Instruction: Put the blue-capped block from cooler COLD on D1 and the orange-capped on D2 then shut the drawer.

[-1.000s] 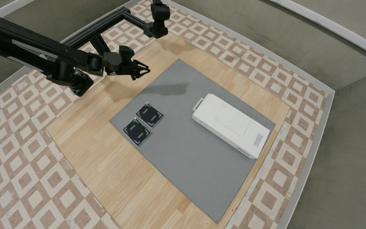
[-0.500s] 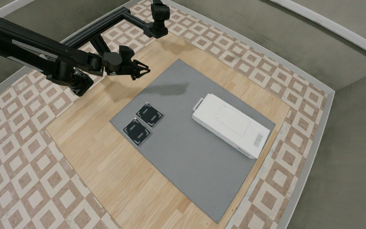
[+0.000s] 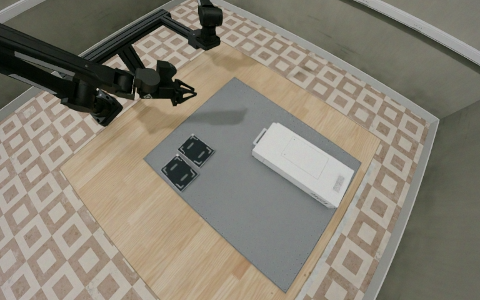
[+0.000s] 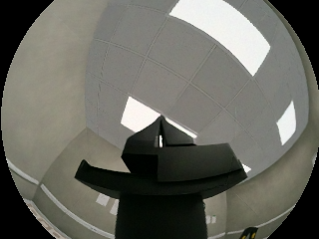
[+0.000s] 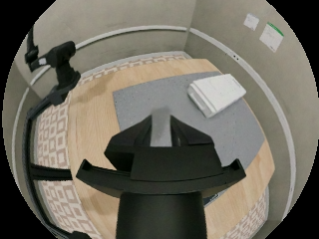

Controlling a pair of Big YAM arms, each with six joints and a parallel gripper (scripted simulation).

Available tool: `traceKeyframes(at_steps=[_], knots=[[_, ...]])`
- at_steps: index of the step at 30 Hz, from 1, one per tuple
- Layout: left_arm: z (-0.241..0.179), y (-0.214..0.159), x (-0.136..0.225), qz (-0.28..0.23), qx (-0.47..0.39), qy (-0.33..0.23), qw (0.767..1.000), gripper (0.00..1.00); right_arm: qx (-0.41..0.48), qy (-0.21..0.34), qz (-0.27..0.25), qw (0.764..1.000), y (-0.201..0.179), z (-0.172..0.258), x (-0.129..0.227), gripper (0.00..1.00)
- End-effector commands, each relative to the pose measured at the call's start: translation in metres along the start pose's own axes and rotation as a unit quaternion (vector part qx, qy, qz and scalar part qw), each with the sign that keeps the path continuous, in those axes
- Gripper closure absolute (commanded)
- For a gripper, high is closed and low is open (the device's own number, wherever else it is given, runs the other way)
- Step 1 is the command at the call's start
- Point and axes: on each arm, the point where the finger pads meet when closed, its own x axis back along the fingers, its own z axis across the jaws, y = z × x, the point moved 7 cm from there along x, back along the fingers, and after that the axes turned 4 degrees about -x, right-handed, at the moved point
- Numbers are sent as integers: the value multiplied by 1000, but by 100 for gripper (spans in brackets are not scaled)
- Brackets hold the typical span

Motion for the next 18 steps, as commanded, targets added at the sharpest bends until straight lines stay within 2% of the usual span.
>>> traceKeyframes(at_steps=[1,8,13,18], knots=[[2,-42,-17,46,1,-4,999,100,-53,-29,27,998,2,-8,21,72],[2,-45,-19,40,2,-4,999,100,-93,-64,43,993,6,-17,34,72],[-1,-33,-12,33,0,-3,999,100,-139,-90,82,983,20,-31,46,72],[-1,-33,-12,33,0,-3,999,100,-184,-116,120,969,18,-38,60,72]])
